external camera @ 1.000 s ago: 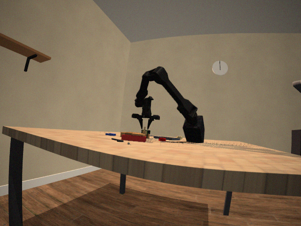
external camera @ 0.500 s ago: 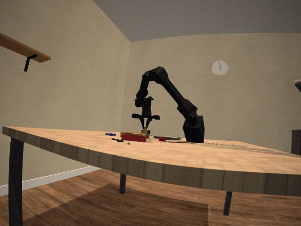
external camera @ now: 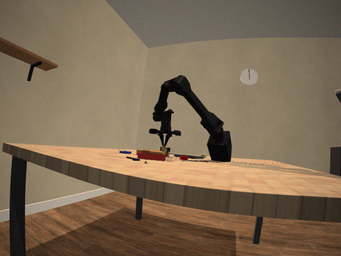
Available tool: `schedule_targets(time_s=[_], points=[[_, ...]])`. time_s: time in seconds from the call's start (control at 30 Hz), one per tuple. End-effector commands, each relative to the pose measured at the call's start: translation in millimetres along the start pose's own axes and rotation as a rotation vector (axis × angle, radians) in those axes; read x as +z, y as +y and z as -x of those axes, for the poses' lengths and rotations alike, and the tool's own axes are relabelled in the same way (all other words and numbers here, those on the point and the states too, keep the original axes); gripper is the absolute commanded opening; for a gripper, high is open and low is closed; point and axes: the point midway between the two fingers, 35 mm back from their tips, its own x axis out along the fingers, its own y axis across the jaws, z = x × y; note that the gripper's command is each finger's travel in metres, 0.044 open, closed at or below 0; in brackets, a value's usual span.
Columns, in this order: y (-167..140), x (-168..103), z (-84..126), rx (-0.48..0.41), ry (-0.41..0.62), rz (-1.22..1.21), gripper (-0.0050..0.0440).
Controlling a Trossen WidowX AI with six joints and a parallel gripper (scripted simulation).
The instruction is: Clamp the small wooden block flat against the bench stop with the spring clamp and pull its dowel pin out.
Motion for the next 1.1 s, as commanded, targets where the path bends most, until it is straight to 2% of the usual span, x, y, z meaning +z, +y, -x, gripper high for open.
schedule_targets(time_s=[0.0,0.53,0.8,1.07], points=[[0.0,0.0,0.0,0.001,0.003,0.089,0.0000],[0.0,0.0,0.6,0.002,0.002,0.524,0.0000],[0.0,0.0,0.9,0.002,0.002,0.646,0.0000],[0.0,0.0,1.0,0.002,0.002,0.661,0.0000]])
